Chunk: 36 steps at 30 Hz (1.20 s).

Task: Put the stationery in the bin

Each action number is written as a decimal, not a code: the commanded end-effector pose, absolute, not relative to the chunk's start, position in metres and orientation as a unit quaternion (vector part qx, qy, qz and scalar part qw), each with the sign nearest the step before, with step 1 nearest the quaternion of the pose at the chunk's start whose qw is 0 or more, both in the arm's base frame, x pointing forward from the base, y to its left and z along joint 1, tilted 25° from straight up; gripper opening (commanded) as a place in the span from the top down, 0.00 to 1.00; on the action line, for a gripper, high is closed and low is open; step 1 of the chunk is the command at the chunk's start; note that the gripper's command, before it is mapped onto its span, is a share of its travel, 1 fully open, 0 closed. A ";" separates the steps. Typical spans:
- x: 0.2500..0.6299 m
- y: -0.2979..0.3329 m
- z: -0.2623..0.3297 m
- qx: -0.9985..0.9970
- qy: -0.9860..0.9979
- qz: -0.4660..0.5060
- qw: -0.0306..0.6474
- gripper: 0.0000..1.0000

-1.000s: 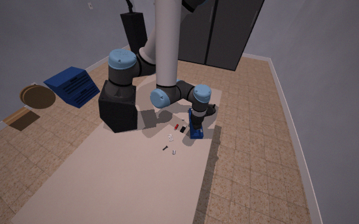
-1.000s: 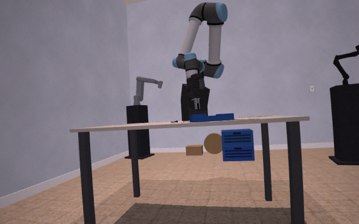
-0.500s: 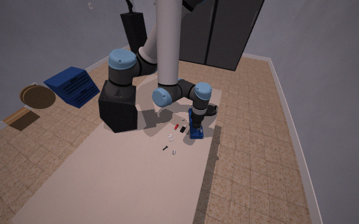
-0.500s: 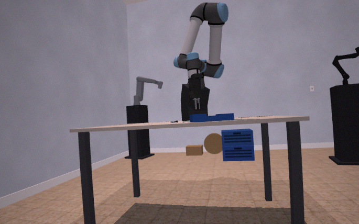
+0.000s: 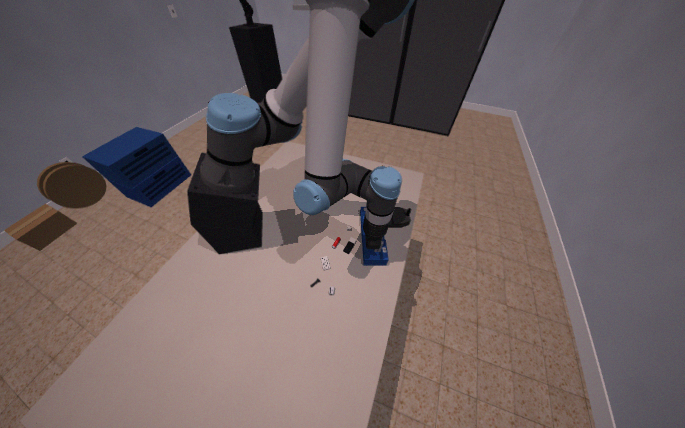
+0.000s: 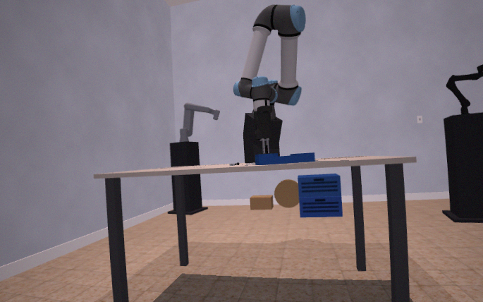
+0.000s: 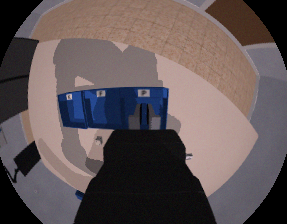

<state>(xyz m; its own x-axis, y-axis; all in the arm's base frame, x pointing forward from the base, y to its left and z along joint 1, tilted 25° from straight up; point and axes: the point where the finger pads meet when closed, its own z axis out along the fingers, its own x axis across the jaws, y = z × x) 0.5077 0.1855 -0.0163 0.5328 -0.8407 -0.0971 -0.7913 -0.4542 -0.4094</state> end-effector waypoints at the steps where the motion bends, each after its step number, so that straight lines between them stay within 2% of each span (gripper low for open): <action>1: 0.516 0.191 -0.032 -0.850 0.480 -0.063 0.208 0.69; 36: 0.519 0.194 -0.044 -0.850 0.480 -0.062 0.208 0.69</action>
<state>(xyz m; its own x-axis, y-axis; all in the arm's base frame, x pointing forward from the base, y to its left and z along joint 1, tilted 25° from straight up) 0.5185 0.1945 -0.0444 0.5312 -0.8419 -0.0947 -0.7906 -0.4524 -0.4127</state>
